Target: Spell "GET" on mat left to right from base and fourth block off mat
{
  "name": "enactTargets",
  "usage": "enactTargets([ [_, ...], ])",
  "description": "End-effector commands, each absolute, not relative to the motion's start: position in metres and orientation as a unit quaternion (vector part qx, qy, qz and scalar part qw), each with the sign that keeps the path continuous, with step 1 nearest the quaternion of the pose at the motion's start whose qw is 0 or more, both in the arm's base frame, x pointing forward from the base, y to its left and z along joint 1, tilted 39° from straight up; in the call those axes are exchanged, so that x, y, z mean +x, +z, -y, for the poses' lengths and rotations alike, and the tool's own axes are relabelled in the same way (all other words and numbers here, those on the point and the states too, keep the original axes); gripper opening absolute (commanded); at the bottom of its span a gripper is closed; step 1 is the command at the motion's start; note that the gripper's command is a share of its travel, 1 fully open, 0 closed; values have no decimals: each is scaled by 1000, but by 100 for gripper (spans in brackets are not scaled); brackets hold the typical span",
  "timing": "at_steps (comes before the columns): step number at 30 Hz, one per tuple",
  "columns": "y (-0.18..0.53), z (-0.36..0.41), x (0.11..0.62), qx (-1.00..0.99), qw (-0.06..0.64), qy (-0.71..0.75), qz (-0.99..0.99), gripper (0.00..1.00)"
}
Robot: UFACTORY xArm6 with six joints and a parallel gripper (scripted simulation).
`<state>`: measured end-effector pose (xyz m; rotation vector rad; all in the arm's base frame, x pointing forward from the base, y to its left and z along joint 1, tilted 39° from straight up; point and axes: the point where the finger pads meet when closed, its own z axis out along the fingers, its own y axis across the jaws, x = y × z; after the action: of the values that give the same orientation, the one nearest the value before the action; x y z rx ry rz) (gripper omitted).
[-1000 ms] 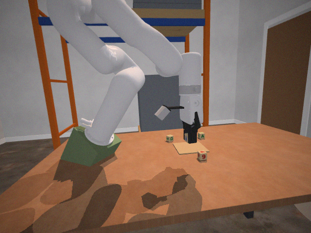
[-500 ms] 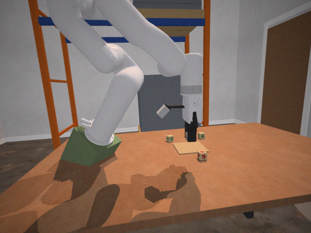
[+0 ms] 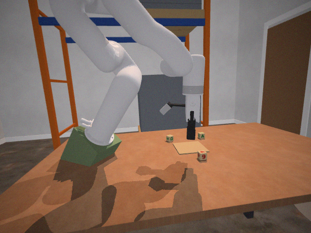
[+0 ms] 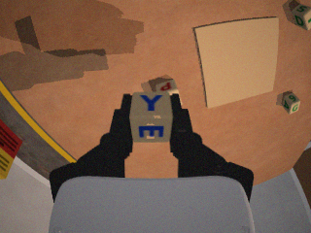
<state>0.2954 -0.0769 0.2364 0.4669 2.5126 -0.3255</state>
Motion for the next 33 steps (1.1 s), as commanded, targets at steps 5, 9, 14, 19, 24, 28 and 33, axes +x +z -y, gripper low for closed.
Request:
enactTargets([
  [5,235,58,307,275,283,-108,-912,27],
  [9,234,51,310,307,286,-99,-902,27],
  [14,232,43,314,346,289,-88,-888,27],
  [19,231,33,319,385,293,-76,-872,27],
  [24,229,25,322,417,296,-66,-857,27],
  [28,228,15,326,452,301,-54,-838,27],
  [33,226,5,330,488,305,-41,-817,27],
])
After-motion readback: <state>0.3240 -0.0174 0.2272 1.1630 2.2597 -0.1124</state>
